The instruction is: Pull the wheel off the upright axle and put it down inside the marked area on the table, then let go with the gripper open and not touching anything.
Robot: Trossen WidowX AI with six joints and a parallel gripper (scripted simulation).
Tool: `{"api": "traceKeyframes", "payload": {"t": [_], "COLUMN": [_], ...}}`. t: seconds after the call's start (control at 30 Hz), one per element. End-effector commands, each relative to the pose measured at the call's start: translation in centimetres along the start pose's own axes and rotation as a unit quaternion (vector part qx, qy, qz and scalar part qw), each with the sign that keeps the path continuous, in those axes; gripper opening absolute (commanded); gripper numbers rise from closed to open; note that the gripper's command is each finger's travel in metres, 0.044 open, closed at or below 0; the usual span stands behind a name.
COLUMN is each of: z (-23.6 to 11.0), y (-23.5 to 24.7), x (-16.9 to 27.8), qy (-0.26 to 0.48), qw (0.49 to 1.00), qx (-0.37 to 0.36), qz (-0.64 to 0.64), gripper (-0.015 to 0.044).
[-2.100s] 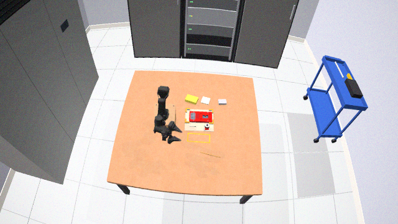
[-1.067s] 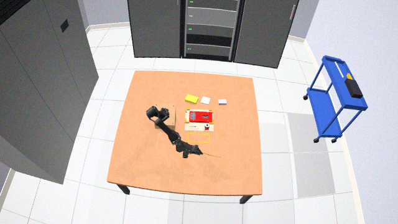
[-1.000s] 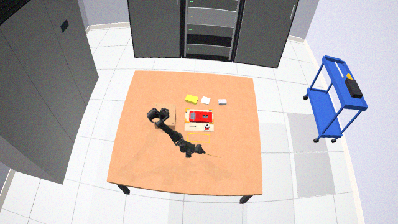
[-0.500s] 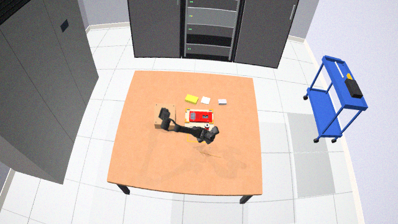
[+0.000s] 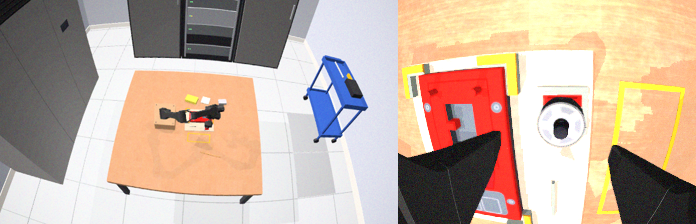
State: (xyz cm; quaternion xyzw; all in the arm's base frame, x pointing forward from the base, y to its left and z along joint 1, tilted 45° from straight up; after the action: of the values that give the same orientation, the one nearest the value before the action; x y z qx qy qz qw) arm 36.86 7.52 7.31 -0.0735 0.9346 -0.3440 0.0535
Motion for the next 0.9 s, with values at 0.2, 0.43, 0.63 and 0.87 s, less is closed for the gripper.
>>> {"api": "traceKeyframes", "payload": {"t": [0.2, 0.43, 0.63, 0.87], "z": [-0.8, -0.3, 3.7, 6.7], "y": [0.9, 0.7, 0.5, 0.1], "x": [0.2, 0.9, 0.8, 1.1], "qy": [0.004, 0.004, 0.004, 0.004], "qw": [0.998, 0.998, 0.998, 0.998], "qx": [0.036, 0.035, 0.036, 0.038], "qz": [-0.059, -0.059, -0.059, -0.059], "gripper": [0.03, 0.03, 0.03, 0.03]}}
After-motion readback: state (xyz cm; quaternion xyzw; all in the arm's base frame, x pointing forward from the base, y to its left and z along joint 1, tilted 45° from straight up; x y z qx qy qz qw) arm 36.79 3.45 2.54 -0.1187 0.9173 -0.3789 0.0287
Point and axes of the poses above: the point midway between the two fingers, 35 mm back from their tips, its own z axis out along the fingers, its own y axis across the jaws, x = y × z, the point moved 6 cm from there along -z, back along the fingers, and after that the axes turned 6 degrees about -z, right-handed, at the moved point
